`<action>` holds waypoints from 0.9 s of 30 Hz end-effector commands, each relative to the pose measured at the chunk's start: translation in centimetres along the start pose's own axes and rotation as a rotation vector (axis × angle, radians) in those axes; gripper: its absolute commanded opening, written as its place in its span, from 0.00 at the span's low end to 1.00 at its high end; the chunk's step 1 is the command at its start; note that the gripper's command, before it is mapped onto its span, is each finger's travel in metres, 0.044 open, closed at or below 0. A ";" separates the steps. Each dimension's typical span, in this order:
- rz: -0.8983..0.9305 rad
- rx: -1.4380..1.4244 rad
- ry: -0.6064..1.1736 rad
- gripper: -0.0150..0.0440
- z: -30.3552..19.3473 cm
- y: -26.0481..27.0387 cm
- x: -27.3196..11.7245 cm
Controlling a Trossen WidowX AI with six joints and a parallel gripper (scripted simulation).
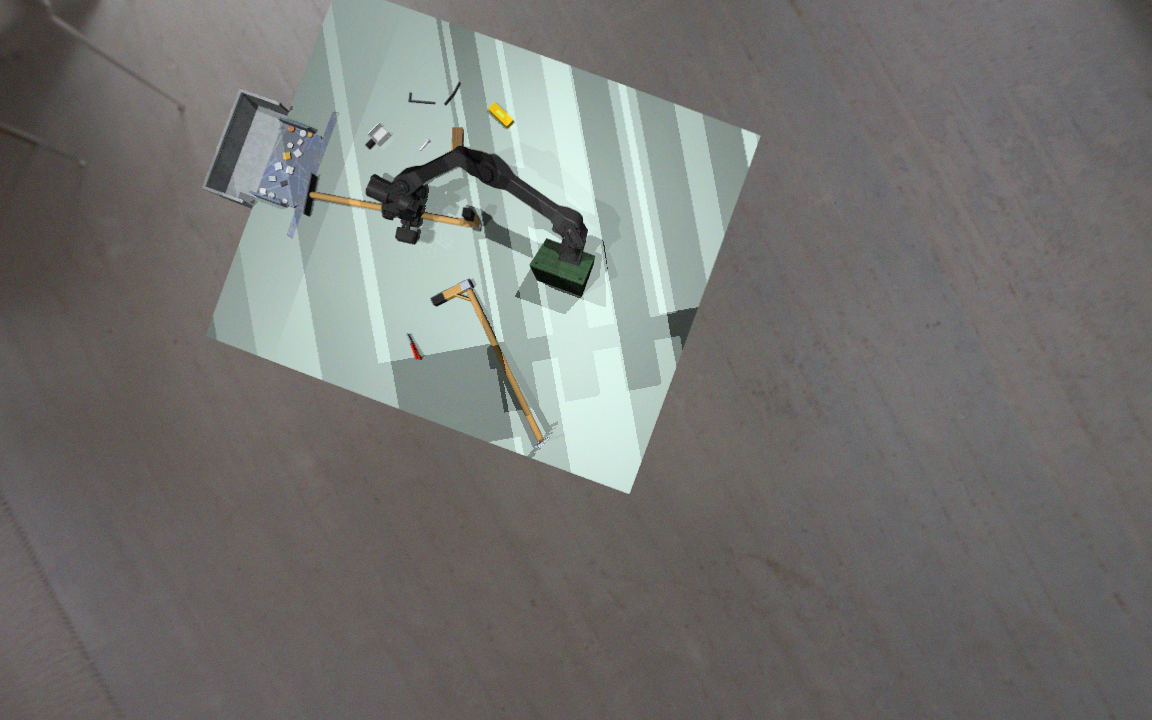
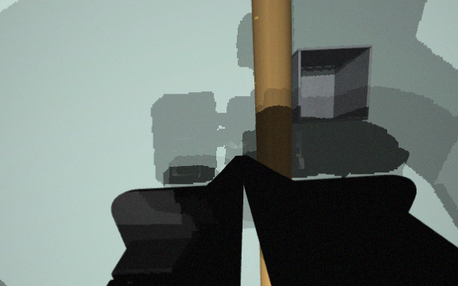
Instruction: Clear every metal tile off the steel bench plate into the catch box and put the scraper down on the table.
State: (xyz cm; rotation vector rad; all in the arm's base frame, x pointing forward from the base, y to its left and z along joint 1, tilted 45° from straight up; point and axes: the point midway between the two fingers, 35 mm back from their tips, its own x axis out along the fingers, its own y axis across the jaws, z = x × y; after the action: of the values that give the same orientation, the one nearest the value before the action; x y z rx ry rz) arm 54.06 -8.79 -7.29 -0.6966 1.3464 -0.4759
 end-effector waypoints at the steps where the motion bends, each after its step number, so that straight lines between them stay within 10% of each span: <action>1: -0.001 0.011 -0.008 0.25 0.5 0.2 -1.2; 27: -0.006 0.098 -0.032 0.25 2.3 0.3 -9.7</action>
State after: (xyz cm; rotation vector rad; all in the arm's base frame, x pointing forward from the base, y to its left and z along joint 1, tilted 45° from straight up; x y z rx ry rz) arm 54.61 -1.70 -0.73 -0.6289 1.2858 -0.5217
